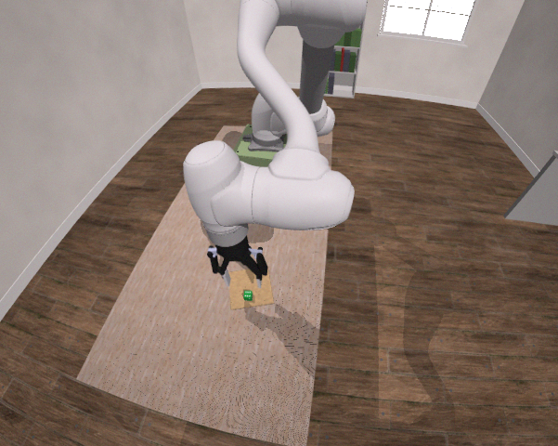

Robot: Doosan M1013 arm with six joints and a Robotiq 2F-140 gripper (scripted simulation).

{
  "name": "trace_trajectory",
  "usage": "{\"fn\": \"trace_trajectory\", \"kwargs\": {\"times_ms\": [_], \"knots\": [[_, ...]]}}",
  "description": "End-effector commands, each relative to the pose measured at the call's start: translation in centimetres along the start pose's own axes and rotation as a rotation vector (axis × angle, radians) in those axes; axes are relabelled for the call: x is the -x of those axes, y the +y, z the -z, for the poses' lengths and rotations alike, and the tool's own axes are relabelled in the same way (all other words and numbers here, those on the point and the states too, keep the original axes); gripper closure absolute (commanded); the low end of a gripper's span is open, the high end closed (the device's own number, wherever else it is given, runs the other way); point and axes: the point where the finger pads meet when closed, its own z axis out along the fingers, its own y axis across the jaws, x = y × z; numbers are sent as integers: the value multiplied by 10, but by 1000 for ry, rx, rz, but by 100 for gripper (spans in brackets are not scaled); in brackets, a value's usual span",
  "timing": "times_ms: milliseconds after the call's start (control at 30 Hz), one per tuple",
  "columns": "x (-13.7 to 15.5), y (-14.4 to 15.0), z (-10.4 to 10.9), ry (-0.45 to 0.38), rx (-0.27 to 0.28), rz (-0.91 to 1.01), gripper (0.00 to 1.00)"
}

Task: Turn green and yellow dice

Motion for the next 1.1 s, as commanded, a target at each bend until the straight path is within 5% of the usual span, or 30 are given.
{"fn": "trace_trajectory", "kwargs": {"times_ms": [0,667,1067], "knots": [[0,0,0,0,0,0,0],[4,-4,1,0,0,-24,0],[66,-59,11,0,1,-349,0]]}}
